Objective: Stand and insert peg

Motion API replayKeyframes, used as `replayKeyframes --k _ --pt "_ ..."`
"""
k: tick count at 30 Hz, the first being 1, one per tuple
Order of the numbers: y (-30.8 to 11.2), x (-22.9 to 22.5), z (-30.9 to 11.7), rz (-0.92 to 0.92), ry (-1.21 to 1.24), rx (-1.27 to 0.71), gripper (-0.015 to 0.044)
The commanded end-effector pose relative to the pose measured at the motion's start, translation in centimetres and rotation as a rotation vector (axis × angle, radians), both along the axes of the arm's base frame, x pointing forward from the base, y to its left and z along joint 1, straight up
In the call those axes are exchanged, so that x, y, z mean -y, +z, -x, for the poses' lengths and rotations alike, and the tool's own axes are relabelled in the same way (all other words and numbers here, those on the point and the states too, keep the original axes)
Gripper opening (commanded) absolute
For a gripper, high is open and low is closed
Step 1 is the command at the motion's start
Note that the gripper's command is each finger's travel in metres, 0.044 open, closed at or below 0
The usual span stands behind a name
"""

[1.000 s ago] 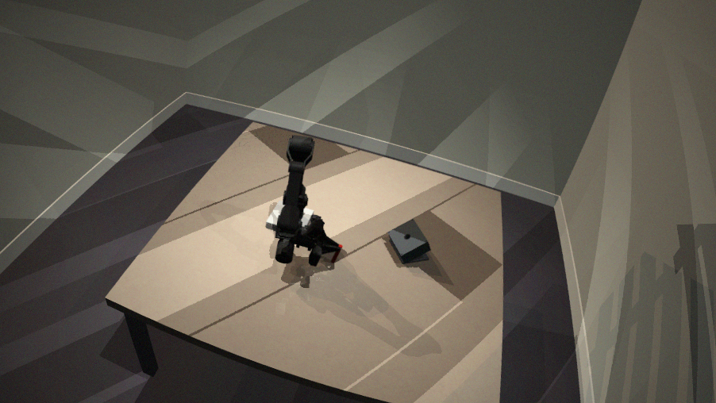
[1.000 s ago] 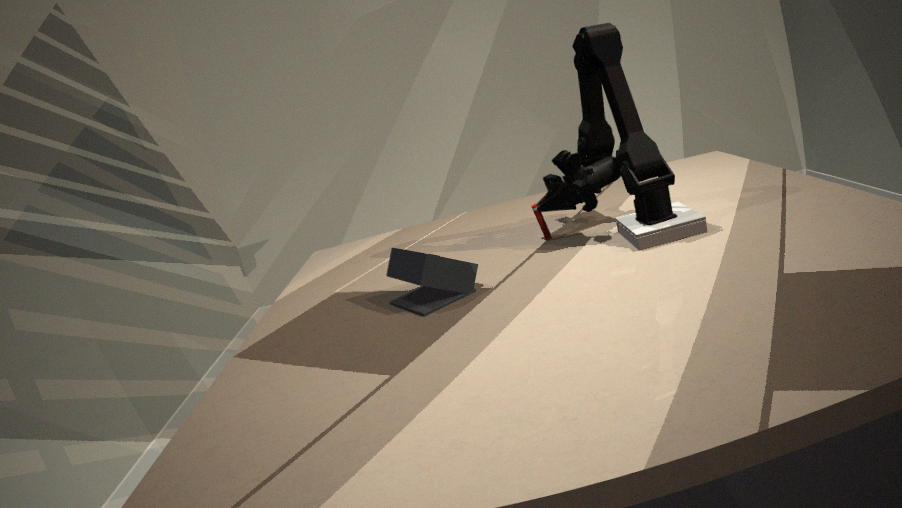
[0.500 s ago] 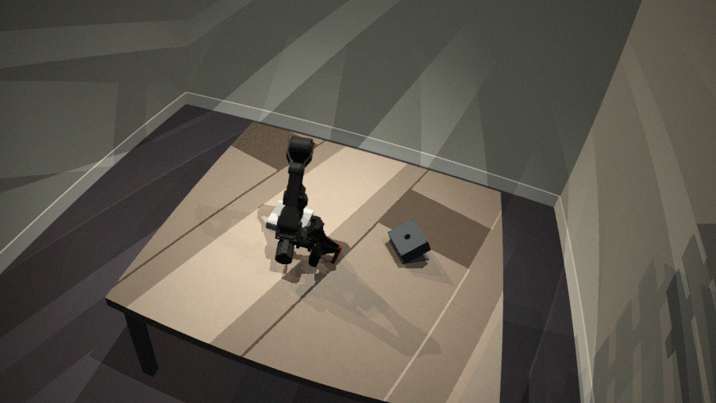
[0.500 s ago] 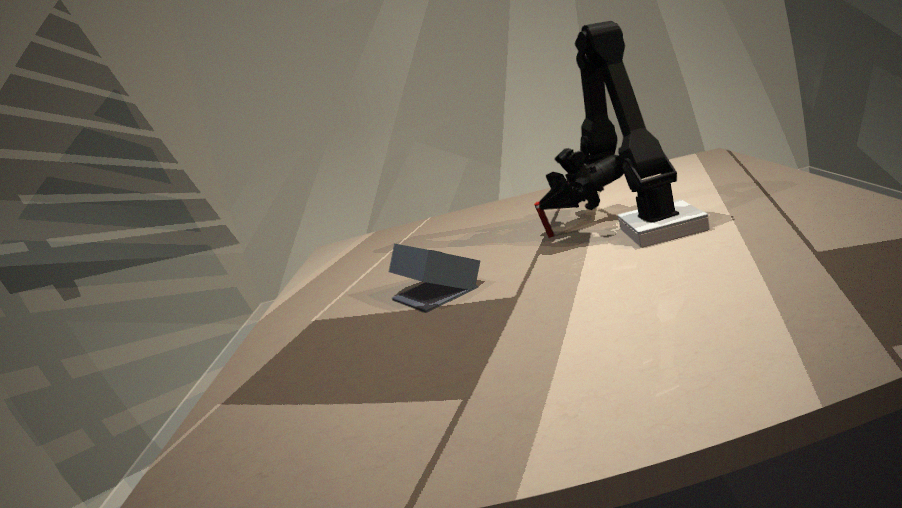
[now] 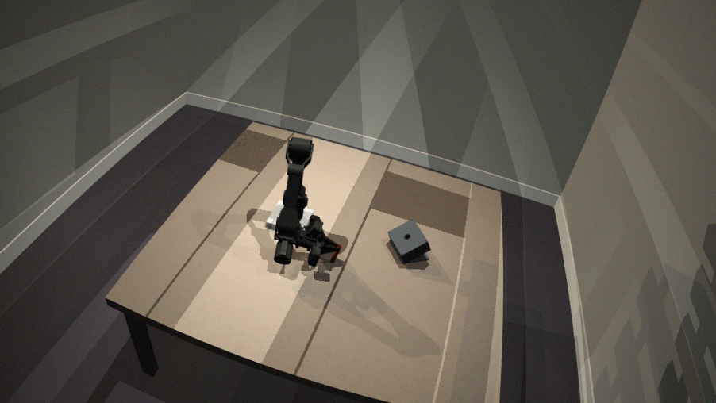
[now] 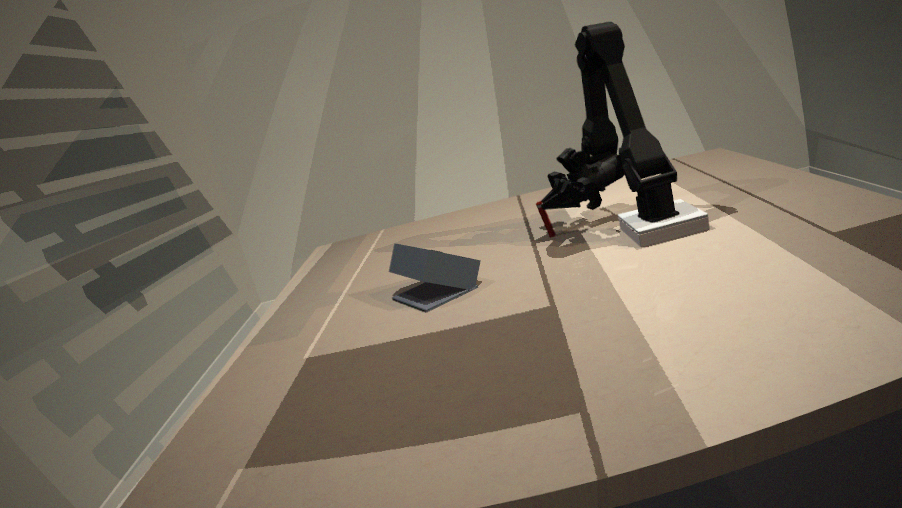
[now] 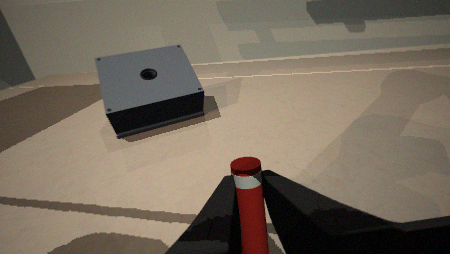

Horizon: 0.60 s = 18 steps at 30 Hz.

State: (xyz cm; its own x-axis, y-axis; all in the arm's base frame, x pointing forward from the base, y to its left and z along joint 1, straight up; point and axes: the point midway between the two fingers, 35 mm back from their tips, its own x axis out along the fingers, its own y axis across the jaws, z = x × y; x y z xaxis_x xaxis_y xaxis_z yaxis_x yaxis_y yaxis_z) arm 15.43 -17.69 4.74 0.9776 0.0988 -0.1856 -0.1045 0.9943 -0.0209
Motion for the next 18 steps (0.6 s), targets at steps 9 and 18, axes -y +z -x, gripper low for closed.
replayKeyframes --k 9,18 --pt "-0.22 -0.03 0.29 0.003 0.000 0.006 0.0050" --pt "-0.25 -0.08 0.44 0.005 -0.001 0.014 0.0050"
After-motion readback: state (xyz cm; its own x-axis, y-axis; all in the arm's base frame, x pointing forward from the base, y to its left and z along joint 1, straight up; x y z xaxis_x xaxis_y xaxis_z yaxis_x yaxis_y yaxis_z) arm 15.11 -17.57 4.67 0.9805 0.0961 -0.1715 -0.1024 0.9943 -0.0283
